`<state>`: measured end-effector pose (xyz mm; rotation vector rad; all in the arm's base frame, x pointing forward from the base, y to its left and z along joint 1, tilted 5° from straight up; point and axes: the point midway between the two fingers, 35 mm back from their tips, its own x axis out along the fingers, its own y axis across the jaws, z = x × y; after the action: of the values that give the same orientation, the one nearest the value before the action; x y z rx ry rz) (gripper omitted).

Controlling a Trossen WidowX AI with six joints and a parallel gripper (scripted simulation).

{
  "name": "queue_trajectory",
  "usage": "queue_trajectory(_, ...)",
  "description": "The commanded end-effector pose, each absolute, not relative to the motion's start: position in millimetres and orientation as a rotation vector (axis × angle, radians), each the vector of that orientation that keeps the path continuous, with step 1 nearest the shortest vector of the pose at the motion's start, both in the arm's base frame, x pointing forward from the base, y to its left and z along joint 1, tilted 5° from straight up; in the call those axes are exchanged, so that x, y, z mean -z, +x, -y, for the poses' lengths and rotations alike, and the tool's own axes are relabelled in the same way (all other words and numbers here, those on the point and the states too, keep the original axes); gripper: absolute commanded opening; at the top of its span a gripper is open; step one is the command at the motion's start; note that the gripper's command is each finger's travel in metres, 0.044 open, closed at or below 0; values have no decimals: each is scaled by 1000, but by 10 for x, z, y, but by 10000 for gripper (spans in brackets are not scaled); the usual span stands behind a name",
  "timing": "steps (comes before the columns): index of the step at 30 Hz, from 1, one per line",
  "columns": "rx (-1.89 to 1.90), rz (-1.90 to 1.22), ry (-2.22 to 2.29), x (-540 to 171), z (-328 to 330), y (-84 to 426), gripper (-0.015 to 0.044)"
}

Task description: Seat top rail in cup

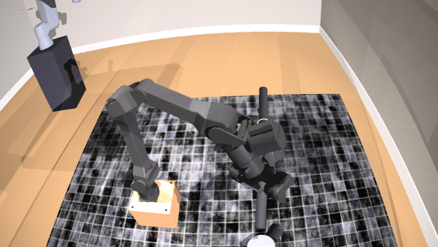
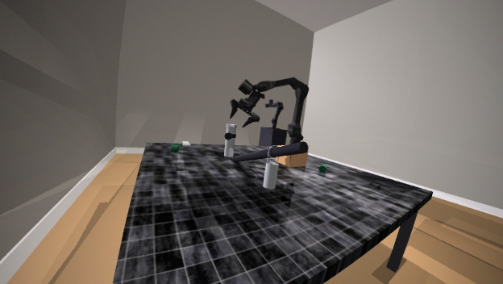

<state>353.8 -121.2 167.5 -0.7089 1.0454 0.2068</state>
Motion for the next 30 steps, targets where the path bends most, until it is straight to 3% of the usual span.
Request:
queue_trajectory(1,-309,-1101,-1008,-1576,1680,3513,440)
queue_trajectory(30,-309,-1101,-1008,-997,1687,3610,440)
